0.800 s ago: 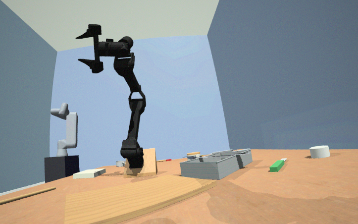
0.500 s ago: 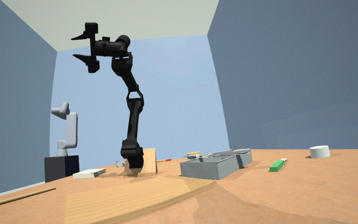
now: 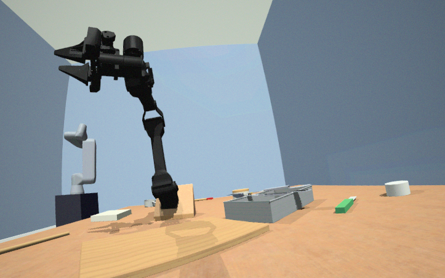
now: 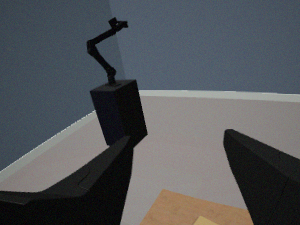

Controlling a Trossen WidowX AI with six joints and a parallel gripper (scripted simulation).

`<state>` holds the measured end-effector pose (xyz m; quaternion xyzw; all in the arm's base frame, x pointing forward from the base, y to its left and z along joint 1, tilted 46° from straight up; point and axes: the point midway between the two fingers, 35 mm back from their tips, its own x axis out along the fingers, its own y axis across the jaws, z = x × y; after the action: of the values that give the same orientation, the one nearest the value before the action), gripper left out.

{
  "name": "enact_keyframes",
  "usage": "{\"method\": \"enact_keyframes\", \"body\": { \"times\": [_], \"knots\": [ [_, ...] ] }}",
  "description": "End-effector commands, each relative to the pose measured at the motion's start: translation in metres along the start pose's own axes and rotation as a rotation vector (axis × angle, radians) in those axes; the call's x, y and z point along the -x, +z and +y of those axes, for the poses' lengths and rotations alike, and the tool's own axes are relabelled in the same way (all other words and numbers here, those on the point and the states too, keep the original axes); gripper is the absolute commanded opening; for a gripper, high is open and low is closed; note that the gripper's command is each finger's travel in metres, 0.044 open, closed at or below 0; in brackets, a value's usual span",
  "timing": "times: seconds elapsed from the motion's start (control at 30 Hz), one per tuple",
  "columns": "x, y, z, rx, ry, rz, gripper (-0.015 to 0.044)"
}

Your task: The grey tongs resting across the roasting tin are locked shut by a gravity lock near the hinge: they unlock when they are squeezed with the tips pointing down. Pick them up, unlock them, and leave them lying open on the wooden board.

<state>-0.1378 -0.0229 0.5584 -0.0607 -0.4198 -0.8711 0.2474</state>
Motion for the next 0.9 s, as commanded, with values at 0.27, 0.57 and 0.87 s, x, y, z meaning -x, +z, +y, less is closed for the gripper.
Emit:
{"method": "enact_keyframes", "body": {
  "times": [0.27,0.57,0.87],
  "knots": [
    [0.033,-0.147,0.112,0.770,0.574,0.218,0.0260],
    [0.133,-0.238,0.162,1.287,1.166,0.144,0.0260],
    [0.267,-0.300,0.157,1.686,1.813,-0.221,0.0260]
  ]
}}
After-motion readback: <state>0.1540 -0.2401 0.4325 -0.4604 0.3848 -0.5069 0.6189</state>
